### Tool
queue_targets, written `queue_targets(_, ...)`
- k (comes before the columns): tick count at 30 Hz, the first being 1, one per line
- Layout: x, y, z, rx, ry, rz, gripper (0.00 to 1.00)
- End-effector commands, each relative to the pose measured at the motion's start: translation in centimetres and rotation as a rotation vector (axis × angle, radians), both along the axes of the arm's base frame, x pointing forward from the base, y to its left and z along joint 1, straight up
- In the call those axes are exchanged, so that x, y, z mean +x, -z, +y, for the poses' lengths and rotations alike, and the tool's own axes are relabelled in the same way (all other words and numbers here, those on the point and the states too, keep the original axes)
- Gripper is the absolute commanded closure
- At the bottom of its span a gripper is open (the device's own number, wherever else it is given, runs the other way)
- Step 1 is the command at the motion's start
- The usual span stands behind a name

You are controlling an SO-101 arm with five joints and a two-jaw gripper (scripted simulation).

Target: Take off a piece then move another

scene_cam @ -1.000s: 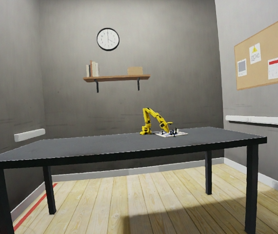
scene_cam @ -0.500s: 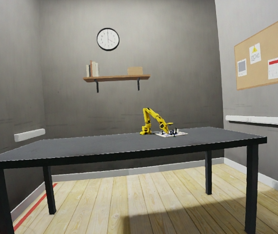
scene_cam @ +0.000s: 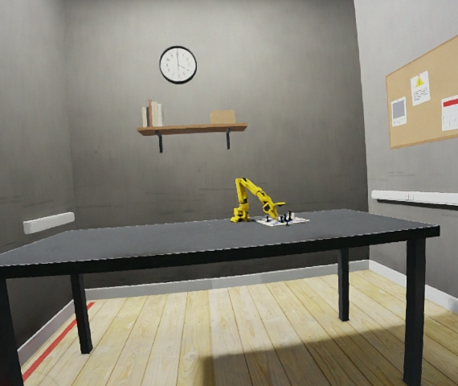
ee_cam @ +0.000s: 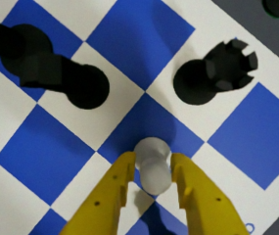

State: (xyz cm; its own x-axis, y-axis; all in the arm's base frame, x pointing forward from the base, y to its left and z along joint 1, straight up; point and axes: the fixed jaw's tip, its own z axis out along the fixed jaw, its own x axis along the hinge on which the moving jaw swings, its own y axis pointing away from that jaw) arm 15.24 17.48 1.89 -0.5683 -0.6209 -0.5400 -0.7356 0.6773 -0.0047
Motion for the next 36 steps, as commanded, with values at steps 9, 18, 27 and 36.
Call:
queue_targets(9,-0.36,0.59,-0.27,-0.016,-0.002,0.017,0.91)
queue_targets(18,-0.28,0.54,-0.35,-0.016,0.003,0.017,0.91)
queue_targets(27,-0.21,0.5,-0.42,-0.016,0.007,0.017,0.91)
queue_targets(36,-0.18,0.49,-0.45,-0.016,0.009,0.017,0.91)
